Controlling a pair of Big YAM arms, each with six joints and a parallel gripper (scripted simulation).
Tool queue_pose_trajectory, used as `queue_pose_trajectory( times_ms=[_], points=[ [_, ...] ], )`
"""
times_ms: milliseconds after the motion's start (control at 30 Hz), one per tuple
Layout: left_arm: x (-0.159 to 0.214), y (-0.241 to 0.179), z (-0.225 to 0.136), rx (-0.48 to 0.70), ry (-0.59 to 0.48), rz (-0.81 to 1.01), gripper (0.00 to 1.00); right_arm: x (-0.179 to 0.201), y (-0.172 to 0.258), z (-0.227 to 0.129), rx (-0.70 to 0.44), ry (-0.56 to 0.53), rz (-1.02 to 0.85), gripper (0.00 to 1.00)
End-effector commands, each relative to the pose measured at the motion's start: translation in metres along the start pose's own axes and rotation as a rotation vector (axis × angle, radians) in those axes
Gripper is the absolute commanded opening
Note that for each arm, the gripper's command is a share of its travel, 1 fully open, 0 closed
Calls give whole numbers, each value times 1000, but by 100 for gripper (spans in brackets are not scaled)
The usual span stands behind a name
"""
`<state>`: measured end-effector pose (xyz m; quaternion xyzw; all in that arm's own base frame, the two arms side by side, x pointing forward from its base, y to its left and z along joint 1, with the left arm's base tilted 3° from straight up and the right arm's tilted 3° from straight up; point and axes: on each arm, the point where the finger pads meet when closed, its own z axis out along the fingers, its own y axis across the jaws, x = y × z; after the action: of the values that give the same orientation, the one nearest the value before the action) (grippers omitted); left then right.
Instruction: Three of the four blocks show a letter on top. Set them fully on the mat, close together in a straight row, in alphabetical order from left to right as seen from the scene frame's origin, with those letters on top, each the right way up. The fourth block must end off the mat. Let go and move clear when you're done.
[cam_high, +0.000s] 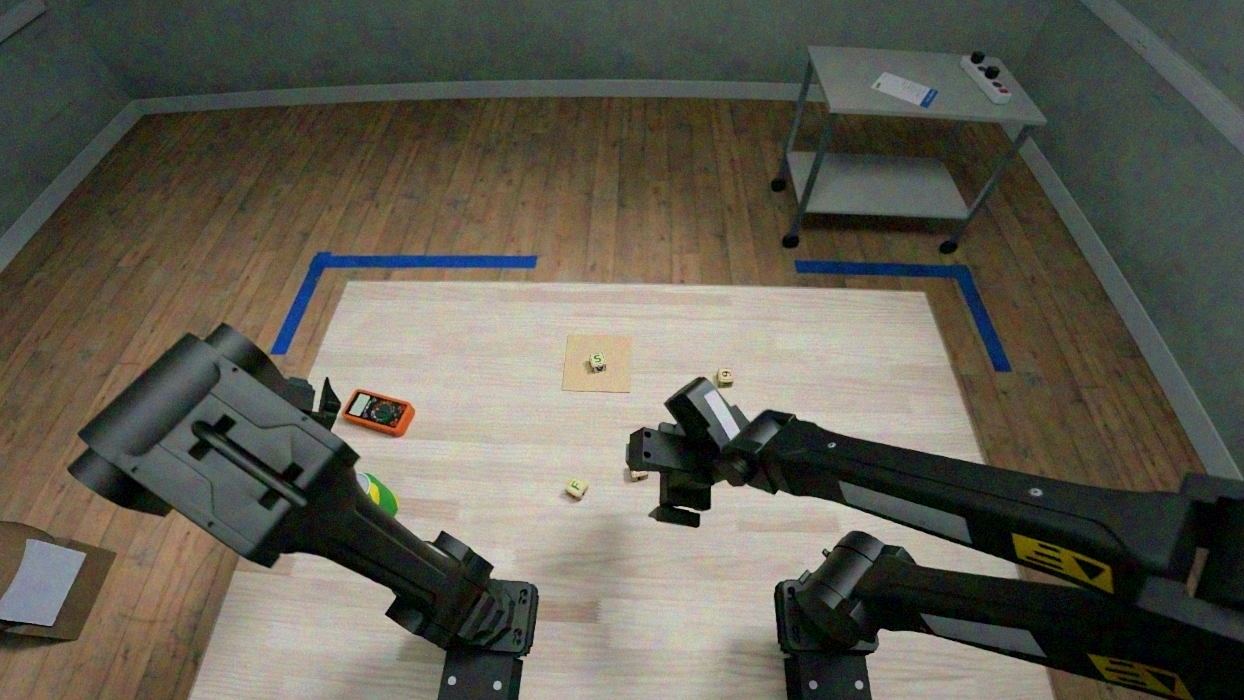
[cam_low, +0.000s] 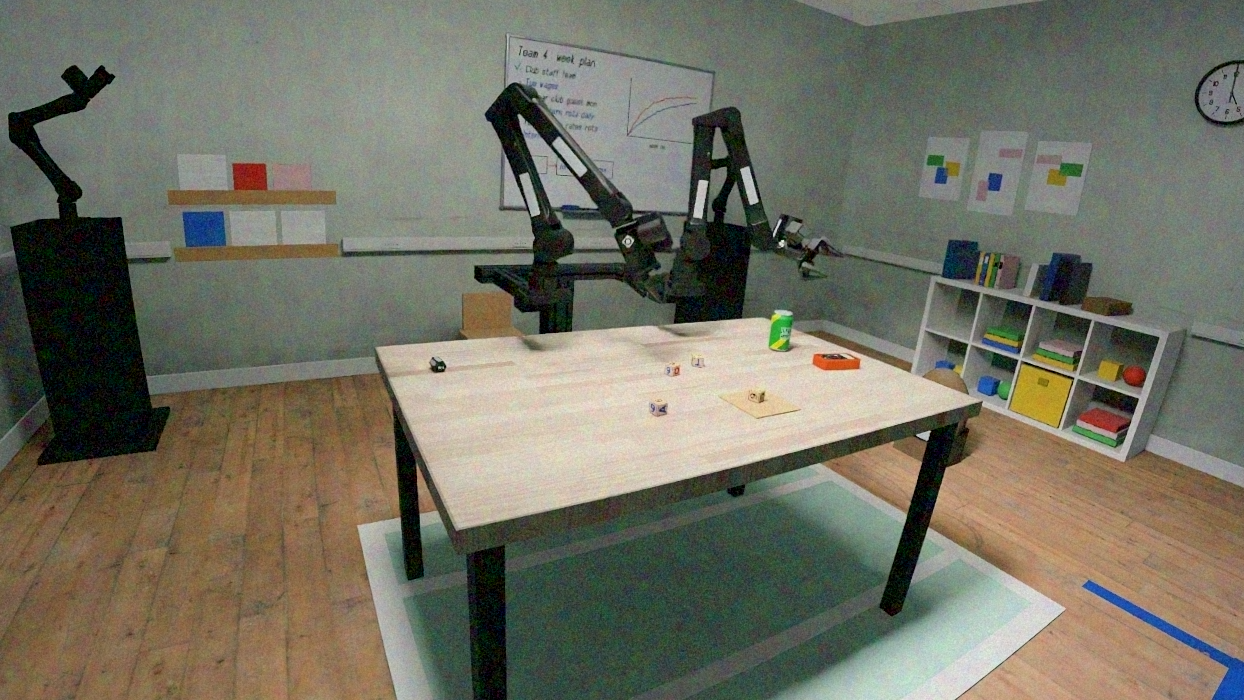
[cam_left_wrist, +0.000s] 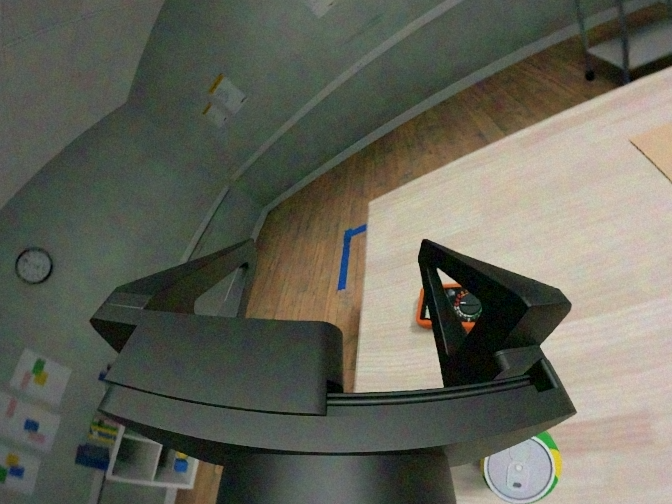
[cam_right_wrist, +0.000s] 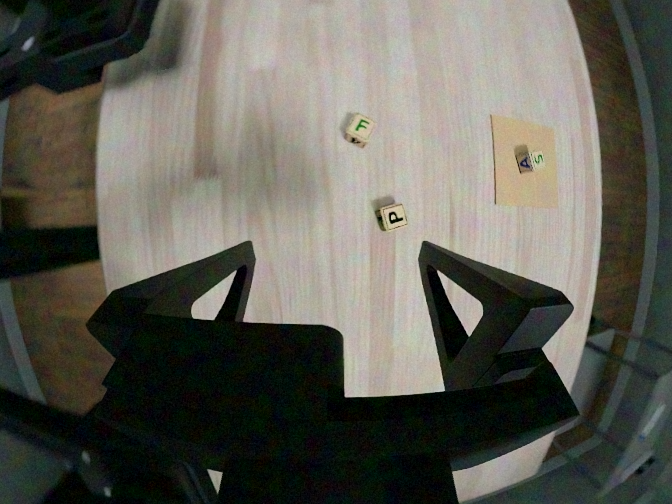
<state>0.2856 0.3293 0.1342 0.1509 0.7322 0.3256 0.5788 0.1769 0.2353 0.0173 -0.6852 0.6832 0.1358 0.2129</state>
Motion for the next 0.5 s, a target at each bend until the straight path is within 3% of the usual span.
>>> queue_pose_trajectory(
  times_ms=[0,467],
  points=[
    [-5,-5,-10,64,7,84,100,0,-18,22,102,-85,145,100],
    [-22,-38,-17,228,-39,160,100,19,-28,53,202,-155,302,100]
  ],
)
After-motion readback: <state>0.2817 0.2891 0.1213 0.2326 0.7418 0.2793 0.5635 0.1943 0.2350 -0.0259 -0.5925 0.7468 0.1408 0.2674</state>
